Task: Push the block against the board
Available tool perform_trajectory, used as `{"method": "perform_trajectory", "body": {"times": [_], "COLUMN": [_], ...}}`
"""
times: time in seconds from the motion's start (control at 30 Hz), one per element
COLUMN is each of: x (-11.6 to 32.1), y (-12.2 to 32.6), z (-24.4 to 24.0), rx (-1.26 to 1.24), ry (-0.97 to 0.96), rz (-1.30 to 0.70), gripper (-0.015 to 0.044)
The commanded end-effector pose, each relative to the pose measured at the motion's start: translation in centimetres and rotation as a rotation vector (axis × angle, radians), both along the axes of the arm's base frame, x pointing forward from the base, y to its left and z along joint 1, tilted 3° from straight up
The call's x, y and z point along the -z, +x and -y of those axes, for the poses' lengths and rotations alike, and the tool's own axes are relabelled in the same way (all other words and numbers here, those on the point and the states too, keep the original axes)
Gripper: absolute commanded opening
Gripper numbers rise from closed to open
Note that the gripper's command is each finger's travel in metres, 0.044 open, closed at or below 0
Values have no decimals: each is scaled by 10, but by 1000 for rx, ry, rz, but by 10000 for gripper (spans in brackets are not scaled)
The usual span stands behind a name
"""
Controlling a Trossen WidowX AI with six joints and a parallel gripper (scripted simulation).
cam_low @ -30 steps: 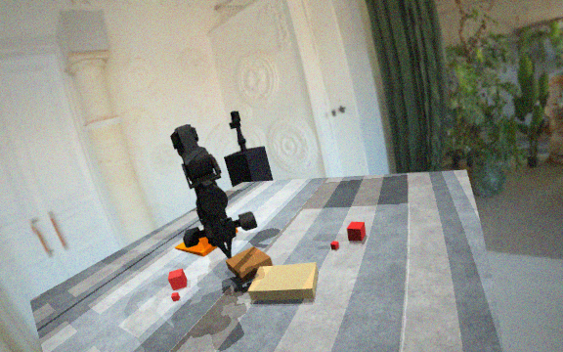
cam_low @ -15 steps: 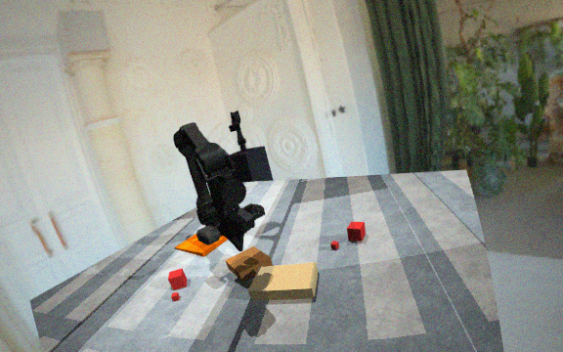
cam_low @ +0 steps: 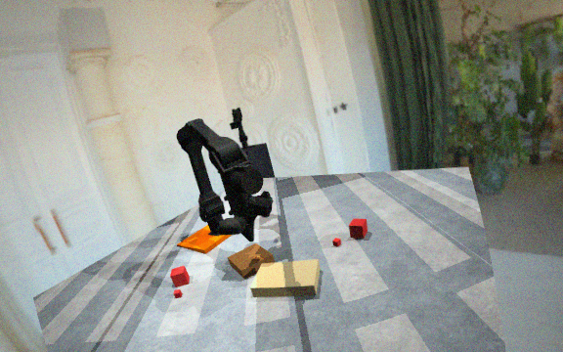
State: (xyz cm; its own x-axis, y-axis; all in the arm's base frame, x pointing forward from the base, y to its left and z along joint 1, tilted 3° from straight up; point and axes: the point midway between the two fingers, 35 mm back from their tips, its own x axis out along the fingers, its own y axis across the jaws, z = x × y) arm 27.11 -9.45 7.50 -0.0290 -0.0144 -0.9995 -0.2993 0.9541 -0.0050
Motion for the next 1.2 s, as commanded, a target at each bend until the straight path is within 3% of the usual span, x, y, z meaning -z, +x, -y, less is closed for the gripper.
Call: {"method": "perform_trajectory", "body": {"times": [0.0, 0.7, 0.9, 1.03, 1.17], "x": [0, 3, 6, 55, 58], "y": [0, -7, -7, -9, -9], "z": [-10, -59, -60, -60, -60], "rx": [-131, -853, -876, -876, -876], "ry": [9, 36, 37, 38, 38], "rz": [2, -10, -11, -12, -12], "gripper": [0, 0, 0, 0, 0]}}
